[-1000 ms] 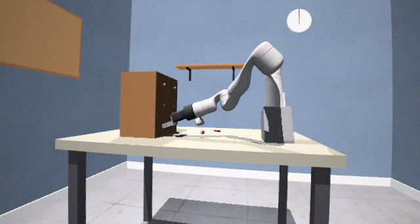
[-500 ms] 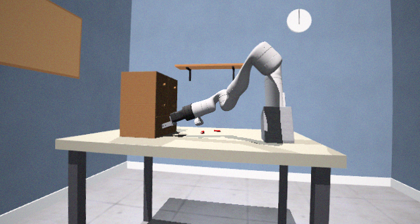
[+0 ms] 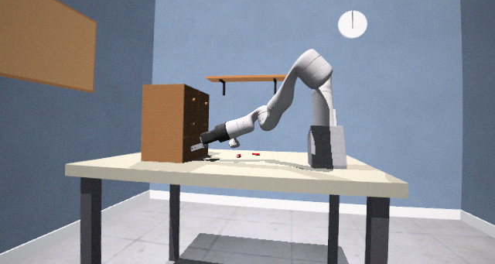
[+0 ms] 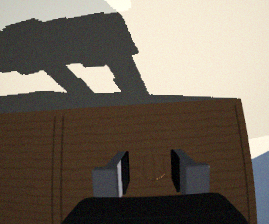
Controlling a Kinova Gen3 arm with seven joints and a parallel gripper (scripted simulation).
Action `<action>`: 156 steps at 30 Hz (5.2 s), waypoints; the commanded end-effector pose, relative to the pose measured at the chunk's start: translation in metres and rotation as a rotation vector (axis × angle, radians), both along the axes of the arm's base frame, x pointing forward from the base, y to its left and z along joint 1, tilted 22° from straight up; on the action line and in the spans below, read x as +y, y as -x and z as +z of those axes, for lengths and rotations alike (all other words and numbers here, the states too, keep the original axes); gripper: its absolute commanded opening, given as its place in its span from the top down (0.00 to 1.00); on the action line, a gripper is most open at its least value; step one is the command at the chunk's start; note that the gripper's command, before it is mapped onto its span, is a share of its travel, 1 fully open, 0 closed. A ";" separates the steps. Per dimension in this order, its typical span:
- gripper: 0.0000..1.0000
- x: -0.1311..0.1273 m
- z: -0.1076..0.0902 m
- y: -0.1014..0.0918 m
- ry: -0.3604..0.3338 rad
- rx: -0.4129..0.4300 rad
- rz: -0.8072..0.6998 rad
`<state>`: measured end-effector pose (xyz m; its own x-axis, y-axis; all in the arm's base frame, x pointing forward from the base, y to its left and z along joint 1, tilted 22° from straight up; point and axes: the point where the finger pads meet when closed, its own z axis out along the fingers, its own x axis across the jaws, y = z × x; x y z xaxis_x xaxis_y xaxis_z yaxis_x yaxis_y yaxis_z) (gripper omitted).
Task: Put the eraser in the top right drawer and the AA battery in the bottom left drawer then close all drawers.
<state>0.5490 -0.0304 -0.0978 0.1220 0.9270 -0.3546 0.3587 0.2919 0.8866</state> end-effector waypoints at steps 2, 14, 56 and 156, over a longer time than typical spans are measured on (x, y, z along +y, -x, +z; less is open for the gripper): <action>0.63 0.001 0.001 -0.002 0.001 0.001 0.000; 0.63 0.001 0.001 -0.002 0.001 0.001 0.000; 0.63 0.003 0.000 0.017 0.001 0.001 0.000; 0.63 0.010 -0.001 0.068 0.000 0.002 -0.001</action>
